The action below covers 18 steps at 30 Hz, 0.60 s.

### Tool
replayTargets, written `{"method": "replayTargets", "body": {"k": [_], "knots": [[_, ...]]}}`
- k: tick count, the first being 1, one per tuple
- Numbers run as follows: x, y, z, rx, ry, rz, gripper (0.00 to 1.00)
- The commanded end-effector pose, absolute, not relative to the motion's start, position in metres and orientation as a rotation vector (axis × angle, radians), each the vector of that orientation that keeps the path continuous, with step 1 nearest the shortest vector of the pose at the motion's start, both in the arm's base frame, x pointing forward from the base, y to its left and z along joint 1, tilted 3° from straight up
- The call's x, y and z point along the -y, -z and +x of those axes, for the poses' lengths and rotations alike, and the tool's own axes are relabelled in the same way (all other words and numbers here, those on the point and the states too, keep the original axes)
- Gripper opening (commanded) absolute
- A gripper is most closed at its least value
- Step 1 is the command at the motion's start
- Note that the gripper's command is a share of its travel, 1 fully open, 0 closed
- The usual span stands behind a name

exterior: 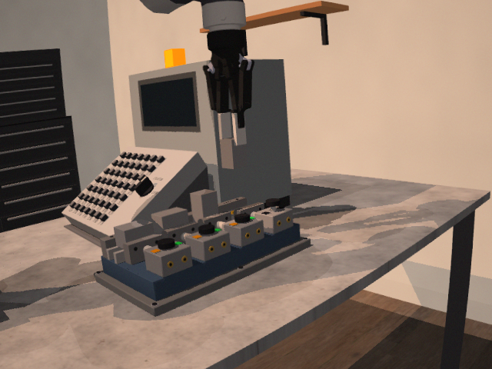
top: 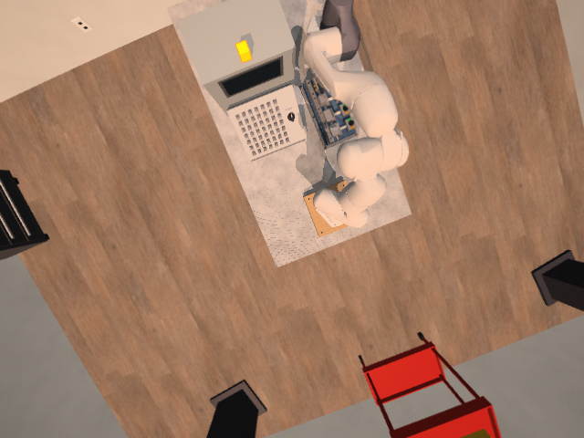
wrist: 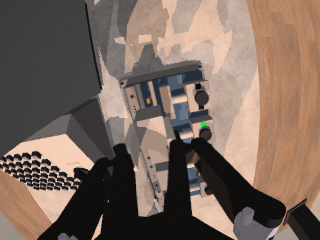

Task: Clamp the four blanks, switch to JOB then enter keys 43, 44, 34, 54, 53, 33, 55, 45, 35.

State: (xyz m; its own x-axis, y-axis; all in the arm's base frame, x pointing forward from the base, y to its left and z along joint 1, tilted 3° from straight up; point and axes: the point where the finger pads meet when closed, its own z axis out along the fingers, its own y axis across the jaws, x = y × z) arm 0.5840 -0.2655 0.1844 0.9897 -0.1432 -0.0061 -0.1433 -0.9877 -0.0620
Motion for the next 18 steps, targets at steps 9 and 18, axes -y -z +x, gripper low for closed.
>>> {"method": "replayTargets", "body": {"k": [9, 18], "knots": [[0.2661, -0.1821, 0.5848, -0.227, -0.001, -3.074, 0.0], [0.2658, -0.1762, 0.5848, -0.227, -0.001, -3.074, 0.0]]}}
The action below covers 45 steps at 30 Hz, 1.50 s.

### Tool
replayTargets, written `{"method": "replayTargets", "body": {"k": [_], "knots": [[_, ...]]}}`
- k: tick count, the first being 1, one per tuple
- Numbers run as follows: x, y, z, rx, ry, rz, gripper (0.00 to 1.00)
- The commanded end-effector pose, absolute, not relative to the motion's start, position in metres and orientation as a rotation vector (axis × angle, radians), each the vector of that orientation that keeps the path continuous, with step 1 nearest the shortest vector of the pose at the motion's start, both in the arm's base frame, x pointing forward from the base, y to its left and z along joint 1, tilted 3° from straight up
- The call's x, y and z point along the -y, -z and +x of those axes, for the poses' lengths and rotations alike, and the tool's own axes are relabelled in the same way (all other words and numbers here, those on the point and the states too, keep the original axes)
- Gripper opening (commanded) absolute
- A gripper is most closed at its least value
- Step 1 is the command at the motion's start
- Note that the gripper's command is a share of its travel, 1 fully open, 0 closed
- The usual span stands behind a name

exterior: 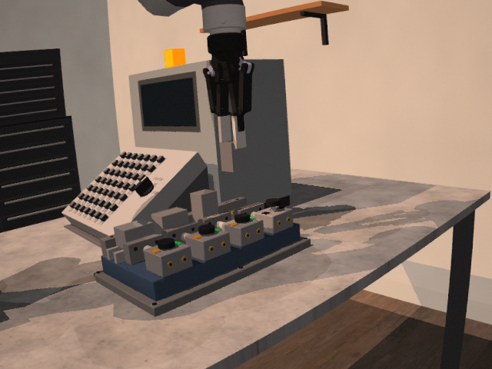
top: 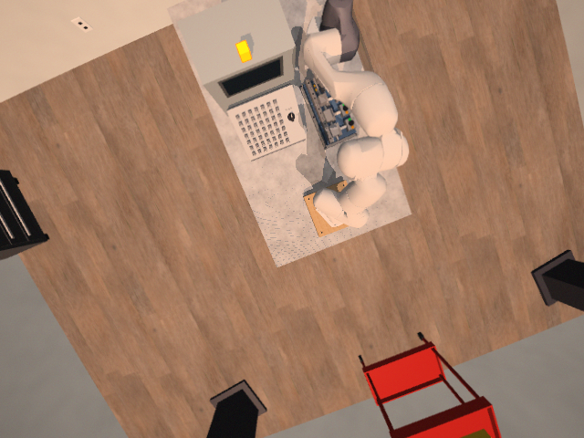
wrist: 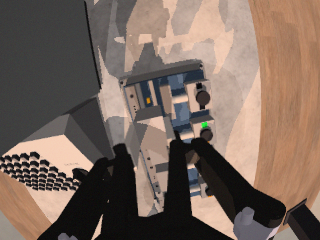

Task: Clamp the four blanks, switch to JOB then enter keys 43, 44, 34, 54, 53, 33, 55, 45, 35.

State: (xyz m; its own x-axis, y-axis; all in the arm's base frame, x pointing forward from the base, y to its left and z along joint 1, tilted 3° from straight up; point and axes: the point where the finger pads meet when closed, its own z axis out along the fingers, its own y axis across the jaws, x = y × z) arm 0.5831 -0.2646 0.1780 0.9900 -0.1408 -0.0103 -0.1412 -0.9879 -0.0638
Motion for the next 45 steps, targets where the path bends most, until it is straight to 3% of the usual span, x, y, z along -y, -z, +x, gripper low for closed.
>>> {"method": "replayTargets", "body": {"k": [1, 45], "knots": [[0.266, -0.175, 0.585, -0.227, -0.001, -3.074, 0.0], [0.262, -0.115, 0.585, -0.227, -0.001, -3.074, 0.0]]}}
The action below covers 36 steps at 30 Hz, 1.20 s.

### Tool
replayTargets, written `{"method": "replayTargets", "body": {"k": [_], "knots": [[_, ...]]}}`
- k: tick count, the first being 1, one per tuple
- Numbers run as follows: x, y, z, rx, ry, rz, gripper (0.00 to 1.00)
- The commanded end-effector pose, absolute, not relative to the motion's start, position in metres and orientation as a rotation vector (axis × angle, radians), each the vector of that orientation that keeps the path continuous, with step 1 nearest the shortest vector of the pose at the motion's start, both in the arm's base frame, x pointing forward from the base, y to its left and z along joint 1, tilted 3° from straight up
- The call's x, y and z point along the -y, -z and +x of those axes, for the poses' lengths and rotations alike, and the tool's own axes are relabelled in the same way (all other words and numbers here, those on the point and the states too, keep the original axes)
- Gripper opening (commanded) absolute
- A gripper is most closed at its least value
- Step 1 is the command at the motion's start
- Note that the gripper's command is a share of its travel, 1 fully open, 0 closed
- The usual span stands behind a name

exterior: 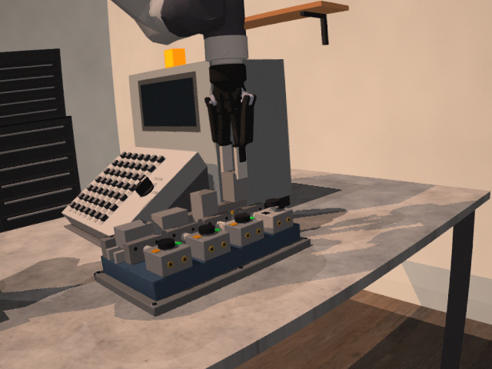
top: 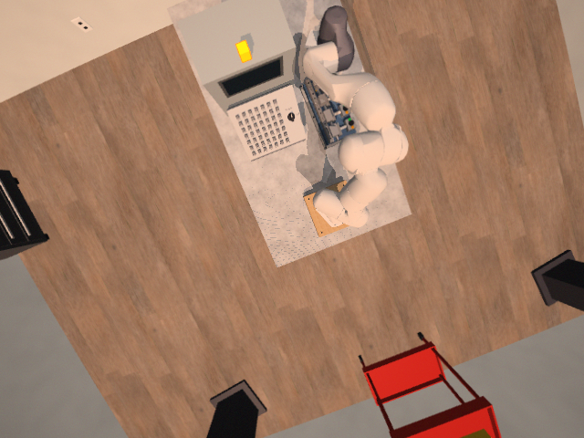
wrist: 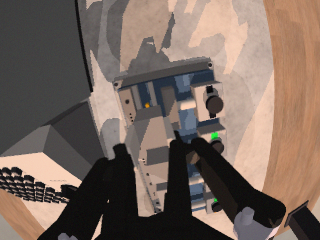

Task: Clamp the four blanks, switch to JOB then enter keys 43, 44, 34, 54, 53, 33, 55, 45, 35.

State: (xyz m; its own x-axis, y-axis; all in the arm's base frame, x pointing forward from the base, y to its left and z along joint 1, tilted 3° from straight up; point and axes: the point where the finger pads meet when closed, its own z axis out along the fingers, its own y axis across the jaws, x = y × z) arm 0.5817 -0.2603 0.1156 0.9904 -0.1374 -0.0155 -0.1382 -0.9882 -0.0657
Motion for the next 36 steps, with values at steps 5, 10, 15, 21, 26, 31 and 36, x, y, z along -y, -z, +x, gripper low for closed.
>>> {"method": "replayTargets", "body": {"k": [5, 10, 15, 21, 26, 31, 36], "knots": [[0.262, -0.111, 0.585, -0.227, -0.001, -3.074, 0.0], [0.262, -0.108, 0.585, -0.227, -0.001, -3.074, 0.0], [0.261, -0.106, 0.585, -0.227, -0.001, -3.074, 0.0], [0.261, -0.105, 0.585, -0.227, -0.001, -3.074, 0.0], [0.261, -0.104, 0.585, -0.227, -0.001, -3.074, 0.0], [0.261, -0.104, 0.585, -0.227, -0.001, -3.074, 0.0], [0.261, -0.104, 0.585, -0.227, -0.001, -3.074, 0.0]]}}
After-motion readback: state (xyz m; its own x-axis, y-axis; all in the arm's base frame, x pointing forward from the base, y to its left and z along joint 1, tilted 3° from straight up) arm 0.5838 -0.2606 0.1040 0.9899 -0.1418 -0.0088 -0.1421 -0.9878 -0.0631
